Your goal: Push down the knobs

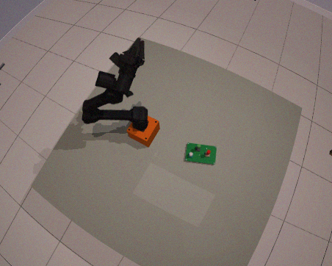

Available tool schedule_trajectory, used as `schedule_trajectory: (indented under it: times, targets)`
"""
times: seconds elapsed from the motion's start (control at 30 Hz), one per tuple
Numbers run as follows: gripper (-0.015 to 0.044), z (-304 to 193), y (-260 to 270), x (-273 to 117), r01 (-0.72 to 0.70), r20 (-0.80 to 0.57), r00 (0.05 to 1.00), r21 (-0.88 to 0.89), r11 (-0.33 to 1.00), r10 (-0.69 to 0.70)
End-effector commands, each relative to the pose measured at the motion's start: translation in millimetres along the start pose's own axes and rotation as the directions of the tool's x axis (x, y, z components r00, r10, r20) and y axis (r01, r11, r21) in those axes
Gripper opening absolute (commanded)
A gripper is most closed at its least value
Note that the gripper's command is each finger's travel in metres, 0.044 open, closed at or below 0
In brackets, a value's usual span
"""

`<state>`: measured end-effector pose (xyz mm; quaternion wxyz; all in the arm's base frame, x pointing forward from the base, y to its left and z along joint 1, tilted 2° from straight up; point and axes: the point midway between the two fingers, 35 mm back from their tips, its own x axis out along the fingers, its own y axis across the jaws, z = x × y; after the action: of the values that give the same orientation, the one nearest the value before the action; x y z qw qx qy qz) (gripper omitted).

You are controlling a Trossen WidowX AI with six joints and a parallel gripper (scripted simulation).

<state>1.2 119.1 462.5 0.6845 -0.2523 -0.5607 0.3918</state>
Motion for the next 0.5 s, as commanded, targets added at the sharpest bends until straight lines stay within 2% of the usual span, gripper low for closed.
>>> schedule_trajectory:
  times: [0.0, 0.47]
  targets:
    - [0.0374, -0.8, -0.1, 0.3, 0.000, -0.003, 1.000, 0.005, 1.000, 0.000]
    - [0.0006, -75.6, 6.7, 13.9, 0.046, -0.224, 0.974, 0.339, 0.939, 0.033]
